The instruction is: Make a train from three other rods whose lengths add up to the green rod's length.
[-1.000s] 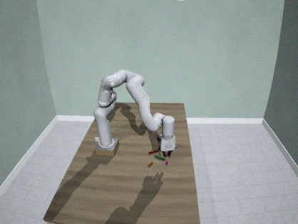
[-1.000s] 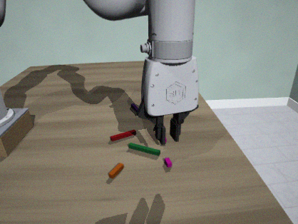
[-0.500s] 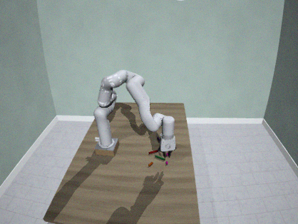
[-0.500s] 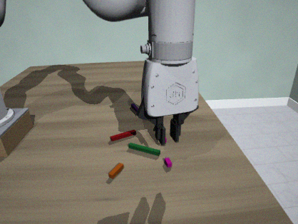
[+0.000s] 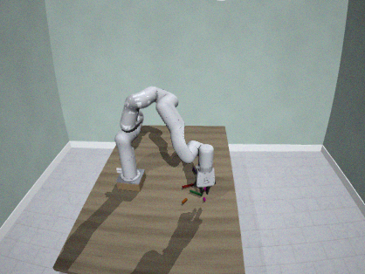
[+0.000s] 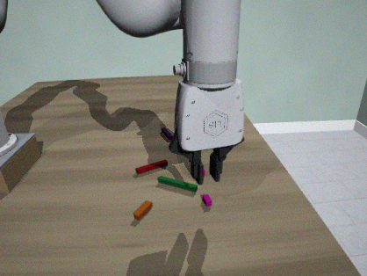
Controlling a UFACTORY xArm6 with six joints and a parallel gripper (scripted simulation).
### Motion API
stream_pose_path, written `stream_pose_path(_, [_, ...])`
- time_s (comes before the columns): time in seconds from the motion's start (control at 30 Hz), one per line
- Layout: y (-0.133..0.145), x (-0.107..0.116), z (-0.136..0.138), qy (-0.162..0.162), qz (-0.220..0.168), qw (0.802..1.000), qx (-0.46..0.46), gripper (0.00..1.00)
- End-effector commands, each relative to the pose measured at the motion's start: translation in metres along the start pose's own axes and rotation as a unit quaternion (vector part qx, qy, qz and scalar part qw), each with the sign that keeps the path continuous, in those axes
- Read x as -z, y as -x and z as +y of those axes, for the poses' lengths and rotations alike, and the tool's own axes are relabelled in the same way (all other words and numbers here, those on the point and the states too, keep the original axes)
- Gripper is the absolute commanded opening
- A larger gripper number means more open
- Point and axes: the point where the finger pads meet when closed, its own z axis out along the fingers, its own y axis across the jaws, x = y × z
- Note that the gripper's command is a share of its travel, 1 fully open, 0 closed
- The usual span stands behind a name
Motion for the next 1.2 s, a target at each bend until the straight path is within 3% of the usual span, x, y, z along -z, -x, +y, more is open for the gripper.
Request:
stream_pose_path(0.0, [0.001, -0.008, 0.002, 0.002, -0.001, 1.0, 0.0, 0.24])
stream_pose_path(0.63, [0.001, -0.032, 0.002, 0.002, -0.001, 1.0, 0.0, 0.24])
stream_pose_path(1.17, [0.001, -0.036, 0.003, 0.002, -0.001, 1.0, 0.0, 0.24])
